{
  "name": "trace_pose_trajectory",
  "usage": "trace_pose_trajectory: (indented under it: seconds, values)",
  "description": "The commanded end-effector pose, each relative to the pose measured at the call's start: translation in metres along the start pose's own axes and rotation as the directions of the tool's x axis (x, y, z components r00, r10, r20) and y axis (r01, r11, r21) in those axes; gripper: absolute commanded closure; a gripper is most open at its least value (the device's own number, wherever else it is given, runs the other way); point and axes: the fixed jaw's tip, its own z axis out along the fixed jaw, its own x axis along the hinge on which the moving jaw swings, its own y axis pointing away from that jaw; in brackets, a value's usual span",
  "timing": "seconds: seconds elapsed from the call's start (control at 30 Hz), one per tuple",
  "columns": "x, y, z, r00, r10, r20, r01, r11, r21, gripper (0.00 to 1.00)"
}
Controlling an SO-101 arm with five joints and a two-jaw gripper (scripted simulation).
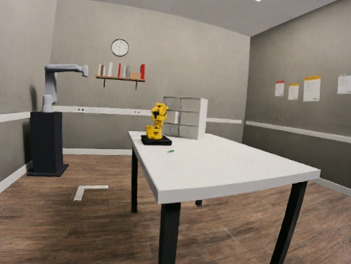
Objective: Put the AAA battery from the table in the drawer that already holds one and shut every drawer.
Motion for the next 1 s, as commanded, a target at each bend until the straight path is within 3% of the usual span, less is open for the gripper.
trace_pose_trajectory:
  seconds: [0.0, 0.07, 0.37, 0.97]
  values:
    - [0.008, -0.002, -0.004, 0.986, -0.099, -0.134, 0.103, 0.994, 0.025, 0.79]
    - [0.008, -0.002, -0.004, 0.986, -0.099, -0.134, 0.103, 0.994, 0.025, 0.79]
    - [0.023, -0.008, -0.014, 0.876, -0.289, -0.386, 0.309, 0.951, -0.01, 0.79]
    - [0.024, -0.008, -0.014, 0.871, -0.294, -0.393, 0.315, 0.949, -0.012, 0.79]
